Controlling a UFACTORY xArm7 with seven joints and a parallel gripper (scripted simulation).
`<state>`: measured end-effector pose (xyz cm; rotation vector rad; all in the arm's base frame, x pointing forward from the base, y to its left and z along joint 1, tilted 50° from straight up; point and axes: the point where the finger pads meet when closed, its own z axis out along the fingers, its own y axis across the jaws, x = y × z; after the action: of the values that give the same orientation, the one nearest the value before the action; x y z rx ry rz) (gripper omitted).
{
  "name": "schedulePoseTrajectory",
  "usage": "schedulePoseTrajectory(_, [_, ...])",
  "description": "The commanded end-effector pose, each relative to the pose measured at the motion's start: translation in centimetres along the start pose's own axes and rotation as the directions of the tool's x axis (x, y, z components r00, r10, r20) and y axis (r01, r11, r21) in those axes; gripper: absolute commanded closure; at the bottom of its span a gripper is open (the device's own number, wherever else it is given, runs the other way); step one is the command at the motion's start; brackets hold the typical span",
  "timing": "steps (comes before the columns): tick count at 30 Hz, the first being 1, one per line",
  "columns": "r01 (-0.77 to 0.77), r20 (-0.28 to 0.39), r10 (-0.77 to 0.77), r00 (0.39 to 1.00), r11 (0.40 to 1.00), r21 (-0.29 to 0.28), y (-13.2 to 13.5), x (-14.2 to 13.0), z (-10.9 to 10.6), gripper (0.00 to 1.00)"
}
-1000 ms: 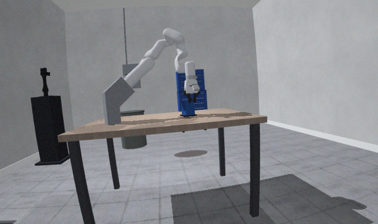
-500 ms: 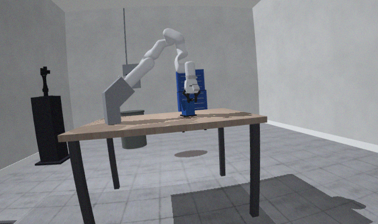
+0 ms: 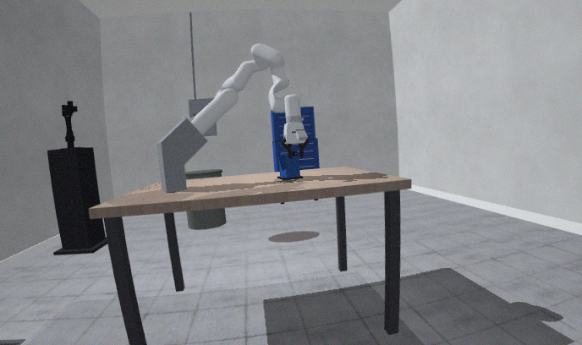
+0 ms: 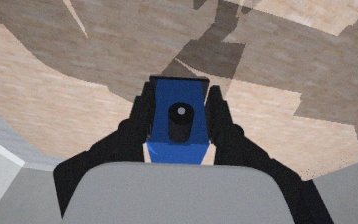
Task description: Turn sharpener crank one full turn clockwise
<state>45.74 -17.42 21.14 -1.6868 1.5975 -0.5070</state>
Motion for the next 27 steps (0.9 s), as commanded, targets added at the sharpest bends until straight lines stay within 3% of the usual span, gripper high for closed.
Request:
schedulePoseTrajectory(1, [-0.001, -0.002, 0.001, 1.0, 1.0, 0.002, -0.1, 0.1, -0.1, 0.46])
schedulePoseTrajectory(18, [-0.001, -0.002, 0.001, 1.0, 1.0, 0.002, -0.1, 0.1, -0.2, 0.46])
schedulePoseTrajectory(27, [-0.001, -0.002, 0.001, 1.0, 1.0, 0.002, -0.1, 0.1, -1.4, 0.46])
